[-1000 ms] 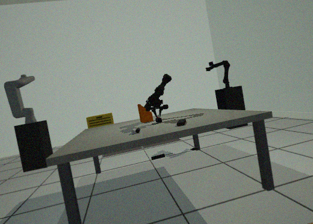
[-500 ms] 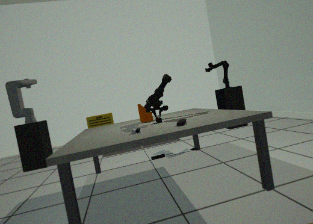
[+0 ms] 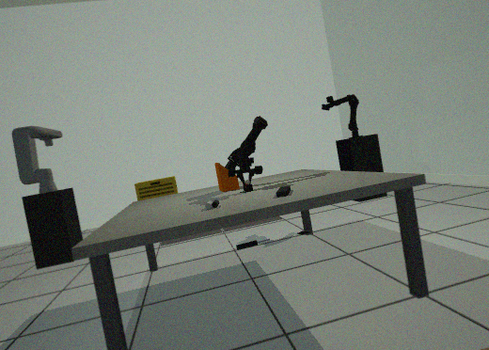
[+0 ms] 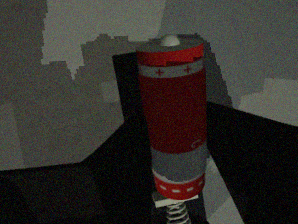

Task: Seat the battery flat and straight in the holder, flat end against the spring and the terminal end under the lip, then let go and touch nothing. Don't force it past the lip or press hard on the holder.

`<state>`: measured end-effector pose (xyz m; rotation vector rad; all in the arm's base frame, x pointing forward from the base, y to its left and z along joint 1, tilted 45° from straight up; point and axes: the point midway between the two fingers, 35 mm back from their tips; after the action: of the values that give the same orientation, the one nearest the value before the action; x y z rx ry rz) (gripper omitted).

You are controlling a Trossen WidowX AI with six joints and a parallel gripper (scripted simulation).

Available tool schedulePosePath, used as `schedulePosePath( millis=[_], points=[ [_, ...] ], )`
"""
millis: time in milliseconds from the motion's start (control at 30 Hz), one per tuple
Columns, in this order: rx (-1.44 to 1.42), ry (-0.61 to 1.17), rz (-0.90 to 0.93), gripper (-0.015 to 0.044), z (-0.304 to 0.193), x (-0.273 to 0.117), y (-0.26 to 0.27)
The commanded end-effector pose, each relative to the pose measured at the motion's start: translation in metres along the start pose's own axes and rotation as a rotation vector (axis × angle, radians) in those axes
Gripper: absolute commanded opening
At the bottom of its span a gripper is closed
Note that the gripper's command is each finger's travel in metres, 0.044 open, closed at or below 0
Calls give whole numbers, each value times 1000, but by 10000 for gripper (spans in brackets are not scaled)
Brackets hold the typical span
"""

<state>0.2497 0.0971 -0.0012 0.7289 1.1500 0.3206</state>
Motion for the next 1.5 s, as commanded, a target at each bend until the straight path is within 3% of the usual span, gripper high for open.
schedulePosePath(
  millis=[0,1467],
  points=[
    [4,-27,3,83,-4,0,2],
    [4,0,-19,83,-26,-5,-1]
  ],
)
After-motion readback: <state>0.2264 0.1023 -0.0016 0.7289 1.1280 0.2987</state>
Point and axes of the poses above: the point midway between the two fingers, 35 mm back from their tips, its own x axis out along the fingers, its own y axis across the jaws, z = x × y, and after that the axes turned 7 degrees about x, right-handed
